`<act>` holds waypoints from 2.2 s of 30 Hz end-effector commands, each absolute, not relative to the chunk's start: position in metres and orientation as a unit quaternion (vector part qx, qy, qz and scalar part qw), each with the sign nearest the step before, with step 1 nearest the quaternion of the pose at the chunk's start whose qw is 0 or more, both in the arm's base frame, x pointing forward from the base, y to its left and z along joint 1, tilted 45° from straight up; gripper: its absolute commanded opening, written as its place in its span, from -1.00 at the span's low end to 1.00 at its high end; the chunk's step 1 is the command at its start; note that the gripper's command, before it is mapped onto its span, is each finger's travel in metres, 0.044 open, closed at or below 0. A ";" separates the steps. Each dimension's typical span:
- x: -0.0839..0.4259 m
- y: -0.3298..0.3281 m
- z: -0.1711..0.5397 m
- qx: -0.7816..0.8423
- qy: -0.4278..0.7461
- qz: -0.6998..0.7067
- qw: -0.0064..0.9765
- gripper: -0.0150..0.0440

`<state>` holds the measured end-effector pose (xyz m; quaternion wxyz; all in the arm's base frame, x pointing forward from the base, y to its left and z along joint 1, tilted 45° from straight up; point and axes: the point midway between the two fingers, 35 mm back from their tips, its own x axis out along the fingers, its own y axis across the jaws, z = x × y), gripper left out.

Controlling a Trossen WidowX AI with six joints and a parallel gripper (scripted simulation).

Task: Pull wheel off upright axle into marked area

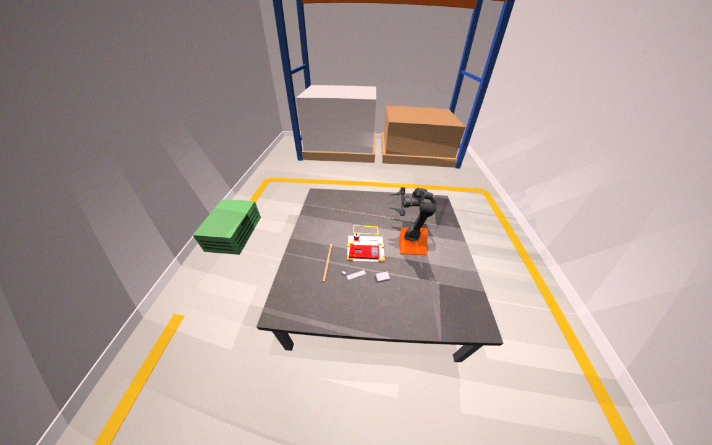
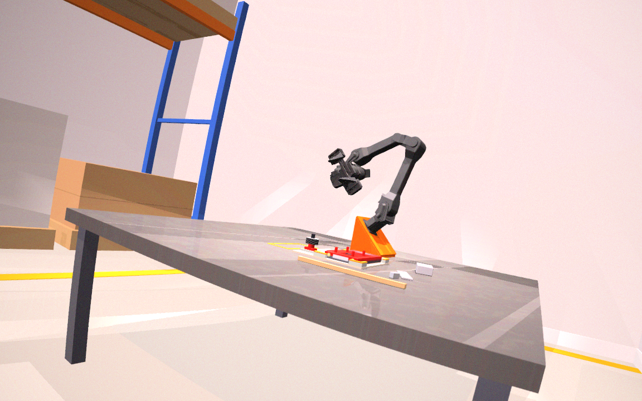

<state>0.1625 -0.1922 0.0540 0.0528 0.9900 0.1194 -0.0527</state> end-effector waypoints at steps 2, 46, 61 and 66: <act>0.166 -0.190 0.053 0.987 0.138 -0.060 0.060 0.69; 0.368 0.030 0.009 0.585 0.713 -0.239 0.303 0.53; 0.360 0.073 -0.035 0.582 0.716 -0.238 0.304 0.35; 0.360 0.073 -0.035 0.582 0.716 -0.238 0.304 0.10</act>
